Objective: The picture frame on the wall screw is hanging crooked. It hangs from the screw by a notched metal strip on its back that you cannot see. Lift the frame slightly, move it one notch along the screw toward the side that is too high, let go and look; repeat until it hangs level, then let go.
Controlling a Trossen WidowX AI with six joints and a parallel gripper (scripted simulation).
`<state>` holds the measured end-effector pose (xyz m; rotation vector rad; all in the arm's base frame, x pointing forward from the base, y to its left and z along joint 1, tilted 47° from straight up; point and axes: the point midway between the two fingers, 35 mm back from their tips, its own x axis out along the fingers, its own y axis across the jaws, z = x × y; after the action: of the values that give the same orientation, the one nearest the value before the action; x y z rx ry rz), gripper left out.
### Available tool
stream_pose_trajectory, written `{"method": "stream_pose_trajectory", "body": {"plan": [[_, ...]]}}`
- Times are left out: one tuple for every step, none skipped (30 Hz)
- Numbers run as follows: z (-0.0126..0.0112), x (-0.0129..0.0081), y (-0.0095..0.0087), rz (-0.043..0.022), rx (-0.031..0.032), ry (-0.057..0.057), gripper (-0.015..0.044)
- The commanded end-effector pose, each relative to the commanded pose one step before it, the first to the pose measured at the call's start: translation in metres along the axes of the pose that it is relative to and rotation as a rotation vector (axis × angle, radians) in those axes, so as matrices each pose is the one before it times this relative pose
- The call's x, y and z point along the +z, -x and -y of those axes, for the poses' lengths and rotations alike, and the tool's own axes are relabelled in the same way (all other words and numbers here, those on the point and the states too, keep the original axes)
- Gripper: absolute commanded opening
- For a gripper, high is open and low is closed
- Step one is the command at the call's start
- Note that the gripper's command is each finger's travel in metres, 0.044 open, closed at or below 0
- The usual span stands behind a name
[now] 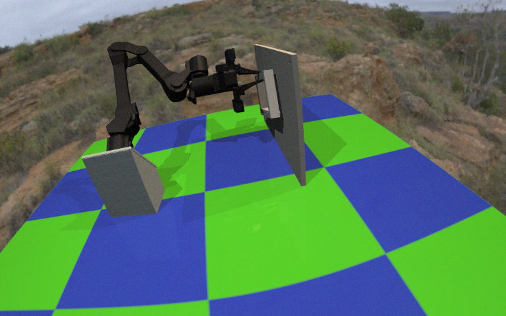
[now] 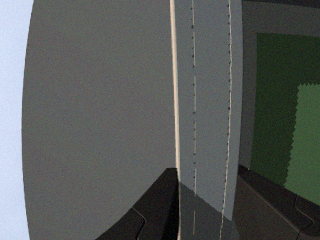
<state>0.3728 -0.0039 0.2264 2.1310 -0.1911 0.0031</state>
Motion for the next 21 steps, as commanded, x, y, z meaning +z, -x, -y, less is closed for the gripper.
{"method": "stream_pose_trajectory", "body": {"plan": [[-0.00314, 0.00184, -0.00027, 0.00413, 0.01185, -0.0056, 0.0000], [-0.00013, 0.00020, 0.00000, 0.00000, 0.00000, 0.0000, 0.0000], [-0.00004, 0.00013, 0.00000, 0.00000, 0.00000, 0.0000, 0.0000], [0.00010, 0.00004, 0.00000, 0.00000, 0.00000, 0.0000, 0.0000], [0.00016, 0.00005, 0.00000, 0.00000, 0.00000, 0.0000, 0.0000], [0.00021, 0.00011, 0.00000, 0.00000, 0.00000, 0.0000, 0.0000], [-0.00001, 0.00022, 0.00000, 0.00000, 0.00000, 0.0000, 0.0000], [-0.00003, 0.00032, 0.00000, 0.00000, -0.00001, 0.0000, 0.0000], [-0.00003, 0.00038, 0.00000, 0.00000, -0.00001, 0.0000, 0.0000], [-0.00004, 0.00045, 0.00000, 0.00000, -0.00001, 0.0000, 0.0000], [-0.00005, 0.00053, 0.00000, 0.00000, -0.00001, 0.0000, 0.0000], [-0.00005, 0.00059, 0.00000, 0.00000, -0.00001, 0.0000, 0.0000], [-0.00006, 0.00063, 0.00000, 0.00001, -0.00001, 0.0000, 0.0000], [-0.00006, 0.00064, 0.00000, 0.00001, -0.00001, 0.0000, 0.0000], [-0.00005, 0.00051, 0.00000, 0.00000, -0.00001, 0.0000, 0.0000], [-0.00003, 0.00031, 0.00000, 0.00000, -0.00001, 0.0000, 0.0000], [-0.00001, 0.00010, 0.00000, 0.00000, 0.00000, 0.0000, 0.0000], [0.00000, 0.00000, 0.00000, 0.00000, 0.00000, 0.0000, 0.0000], [0.00000, 0.00000, 0.00000, 0.00000, 0.00000, 0.0000, 0.0000], [0.00000, 0.00000, 0.00000, 0.00000, 0.00000, 0.0000, 0.0000], [0.00008, 0.00000, 0.00000, 0.00000, 0.00000, 0.0000, 0.0000]]}}
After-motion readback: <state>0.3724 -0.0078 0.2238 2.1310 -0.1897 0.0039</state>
